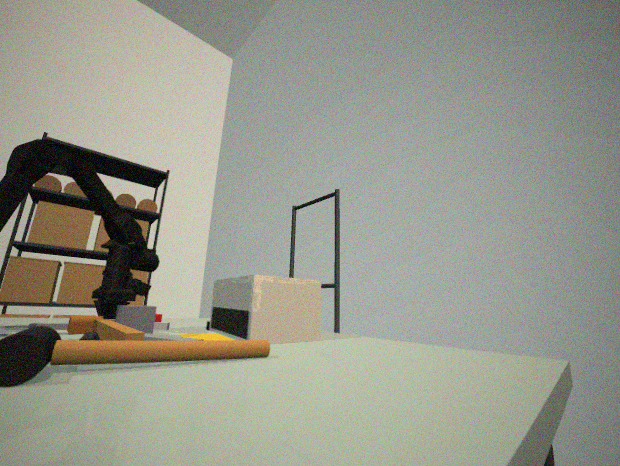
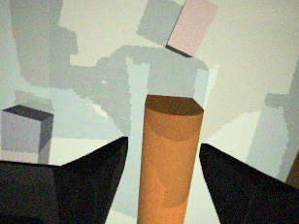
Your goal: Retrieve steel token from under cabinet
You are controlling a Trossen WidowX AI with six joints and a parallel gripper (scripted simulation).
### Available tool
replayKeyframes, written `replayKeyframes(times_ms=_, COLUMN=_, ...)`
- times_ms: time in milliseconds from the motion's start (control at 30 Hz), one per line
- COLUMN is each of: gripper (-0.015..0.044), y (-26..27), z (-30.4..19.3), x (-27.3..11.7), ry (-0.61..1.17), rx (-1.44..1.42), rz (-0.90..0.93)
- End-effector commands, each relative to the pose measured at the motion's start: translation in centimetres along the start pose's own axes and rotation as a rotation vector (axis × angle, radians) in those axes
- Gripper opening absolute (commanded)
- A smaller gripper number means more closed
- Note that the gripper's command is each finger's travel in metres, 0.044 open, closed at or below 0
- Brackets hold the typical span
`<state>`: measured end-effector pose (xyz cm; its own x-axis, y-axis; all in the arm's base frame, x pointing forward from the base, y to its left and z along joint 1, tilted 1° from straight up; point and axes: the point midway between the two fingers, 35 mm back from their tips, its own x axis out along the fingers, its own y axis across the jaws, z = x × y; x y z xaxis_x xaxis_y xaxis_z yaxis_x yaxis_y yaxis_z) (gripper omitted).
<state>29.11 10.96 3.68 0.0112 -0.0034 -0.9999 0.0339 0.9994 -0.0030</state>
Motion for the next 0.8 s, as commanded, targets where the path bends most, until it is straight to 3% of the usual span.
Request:
replayKeyframes(times_ms=0, gripper=0.0165, y=0.0, z=0.0, x=-0.1, ry=-0.001, rx=0.000, rz=0.001)
replayKeyframes(times_ms=300, gripper=0.0085, y=0.0, z=0.0, x=-0.1, ry=-0.001, rx=0.000, rz=0.001)
replayKeyframes(times_ms=400, gripper=0.0007, y=0.0, z=0.0, x=-0.1, ry=-0.001, rx=0.000, rz=0.001)
replayKeyframes(times_ms=767, gripper=0.0000, y=0.0, z=-0.2, x=-1.9, ry=-0.005, rx=-0.006, rz=-0.004)
